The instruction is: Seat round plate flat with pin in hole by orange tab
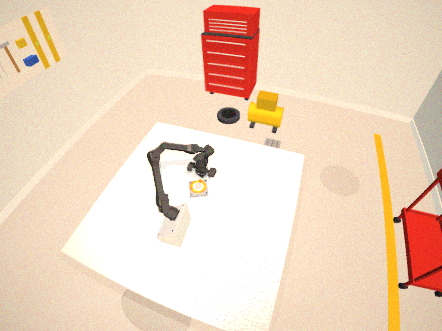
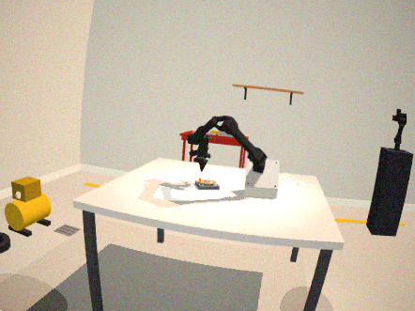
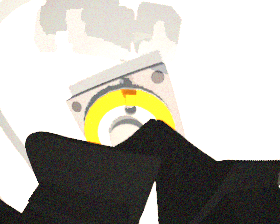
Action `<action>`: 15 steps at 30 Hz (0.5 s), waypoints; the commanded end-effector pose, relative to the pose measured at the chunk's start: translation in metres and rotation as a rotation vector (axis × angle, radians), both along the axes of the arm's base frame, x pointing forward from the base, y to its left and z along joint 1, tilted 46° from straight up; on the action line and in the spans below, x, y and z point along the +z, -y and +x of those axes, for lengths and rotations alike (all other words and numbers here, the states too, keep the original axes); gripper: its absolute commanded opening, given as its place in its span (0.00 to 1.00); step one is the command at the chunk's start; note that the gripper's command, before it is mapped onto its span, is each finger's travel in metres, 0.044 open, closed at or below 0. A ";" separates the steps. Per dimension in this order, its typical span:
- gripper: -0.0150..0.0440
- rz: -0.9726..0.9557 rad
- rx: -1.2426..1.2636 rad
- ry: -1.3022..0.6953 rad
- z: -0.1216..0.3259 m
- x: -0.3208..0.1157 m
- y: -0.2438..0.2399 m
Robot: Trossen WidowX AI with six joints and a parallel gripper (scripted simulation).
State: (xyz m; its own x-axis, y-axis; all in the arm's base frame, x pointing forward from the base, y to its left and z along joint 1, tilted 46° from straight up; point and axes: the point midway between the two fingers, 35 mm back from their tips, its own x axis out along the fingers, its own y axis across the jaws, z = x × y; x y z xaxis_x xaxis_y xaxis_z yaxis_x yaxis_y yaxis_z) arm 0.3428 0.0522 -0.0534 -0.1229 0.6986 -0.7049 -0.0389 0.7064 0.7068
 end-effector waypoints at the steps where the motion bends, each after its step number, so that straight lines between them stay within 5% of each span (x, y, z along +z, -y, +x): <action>1: 0.25 0.005 0.006 0.014 0.003 -0.005 -0.005; 15: 0.25 0.008 0.006 0.013 -0.001 -0.028 -0.038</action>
